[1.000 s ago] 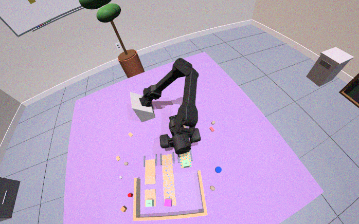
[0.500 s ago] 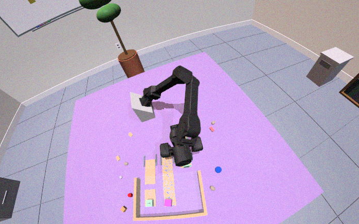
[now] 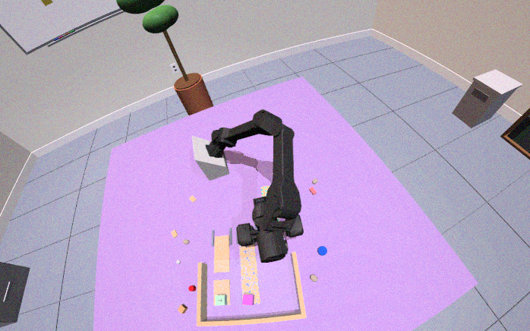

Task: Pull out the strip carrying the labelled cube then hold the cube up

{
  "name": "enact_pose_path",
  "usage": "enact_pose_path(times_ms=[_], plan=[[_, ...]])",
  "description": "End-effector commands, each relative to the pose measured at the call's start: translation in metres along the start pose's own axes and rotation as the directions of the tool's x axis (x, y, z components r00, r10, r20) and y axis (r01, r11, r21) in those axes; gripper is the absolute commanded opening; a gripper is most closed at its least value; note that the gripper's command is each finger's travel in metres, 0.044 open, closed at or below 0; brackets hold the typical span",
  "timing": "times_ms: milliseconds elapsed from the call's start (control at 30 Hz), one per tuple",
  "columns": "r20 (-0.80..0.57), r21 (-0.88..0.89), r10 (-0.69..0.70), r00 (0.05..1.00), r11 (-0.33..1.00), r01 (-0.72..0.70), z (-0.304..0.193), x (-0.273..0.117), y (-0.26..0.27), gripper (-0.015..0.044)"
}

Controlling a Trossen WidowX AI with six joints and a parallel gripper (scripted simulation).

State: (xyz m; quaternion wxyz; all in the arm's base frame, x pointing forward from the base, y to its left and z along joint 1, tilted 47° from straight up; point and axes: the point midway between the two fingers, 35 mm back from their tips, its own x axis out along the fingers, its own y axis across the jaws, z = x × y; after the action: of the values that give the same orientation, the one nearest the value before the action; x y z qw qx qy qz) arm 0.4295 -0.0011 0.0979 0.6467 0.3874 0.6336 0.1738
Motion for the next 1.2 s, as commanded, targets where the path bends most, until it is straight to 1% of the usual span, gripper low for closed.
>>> enact_pose_path(times_ms=[0, 133, 167, 1167], plan=[[0.004, -0.008, 0.002, 1.000, 1.000, -0.002, 0.005, 0.000, 0.001, 0.0361], [0.004, -0.008, 0.001, 1.000, 1.000, -0.001, 0.005, 0.006, 0.001, 0.0256], [0.004, -0.008, 0.001, 1.000, 1.000, -0.001, 0.005, 0.008, 0.001, 0.0250], [0.004, -0.008, 0.004, 1.000, 1.000, -0.004, 0.005, 0.052, 0.002, 0.0250]])
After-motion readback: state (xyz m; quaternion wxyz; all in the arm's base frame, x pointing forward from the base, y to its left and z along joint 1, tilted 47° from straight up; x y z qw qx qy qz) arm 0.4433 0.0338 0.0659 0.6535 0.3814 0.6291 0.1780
